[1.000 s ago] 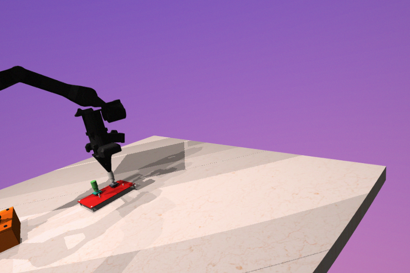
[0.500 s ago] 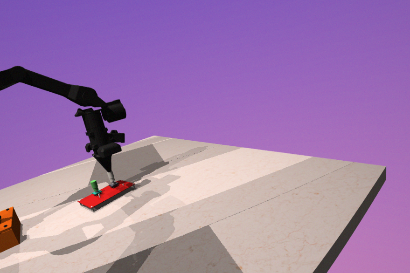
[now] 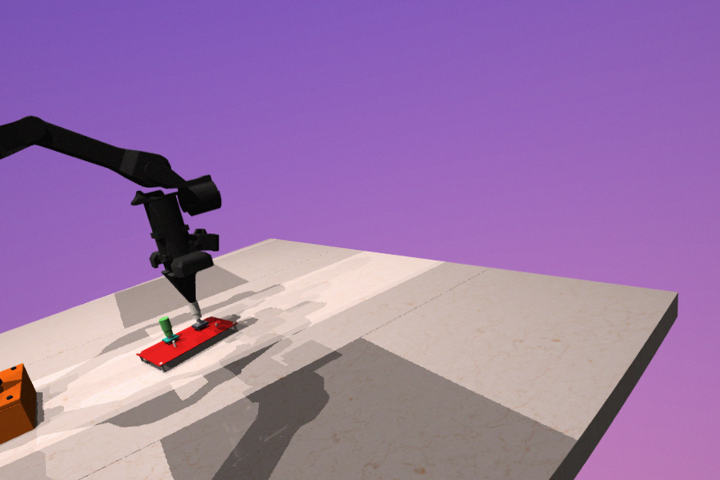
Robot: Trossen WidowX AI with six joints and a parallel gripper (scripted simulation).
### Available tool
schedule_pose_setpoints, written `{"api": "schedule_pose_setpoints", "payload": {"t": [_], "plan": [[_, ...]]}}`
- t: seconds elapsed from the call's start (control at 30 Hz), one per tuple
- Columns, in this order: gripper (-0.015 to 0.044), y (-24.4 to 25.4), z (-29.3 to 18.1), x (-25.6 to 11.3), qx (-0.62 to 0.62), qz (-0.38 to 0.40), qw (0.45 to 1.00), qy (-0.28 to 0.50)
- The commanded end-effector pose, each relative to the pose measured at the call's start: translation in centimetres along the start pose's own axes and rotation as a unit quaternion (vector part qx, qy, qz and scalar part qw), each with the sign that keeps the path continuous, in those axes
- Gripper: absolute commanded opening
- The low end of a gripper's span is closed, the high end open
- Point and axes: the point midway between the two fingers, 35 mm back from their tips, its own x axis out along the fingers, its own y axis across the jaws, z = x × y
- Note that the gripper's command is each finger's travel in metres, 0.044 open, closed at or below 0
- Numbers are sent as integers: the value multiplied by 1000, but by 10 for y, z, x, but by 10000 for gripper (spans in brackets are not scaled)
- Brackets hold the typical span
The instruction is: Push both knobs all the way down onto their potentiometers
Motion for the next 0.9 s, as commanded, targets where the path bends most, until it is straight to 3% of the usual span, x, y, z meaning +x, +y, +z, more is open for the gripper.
{"api": "schedule_pose_setpoints", "payload": {"t": [0.0, 0.87], "plan": [[0, 0, 0, 2, -2, 1, 1000, 1], [0, 0, 0, 5, -2, 1, 1000, 1]]}}
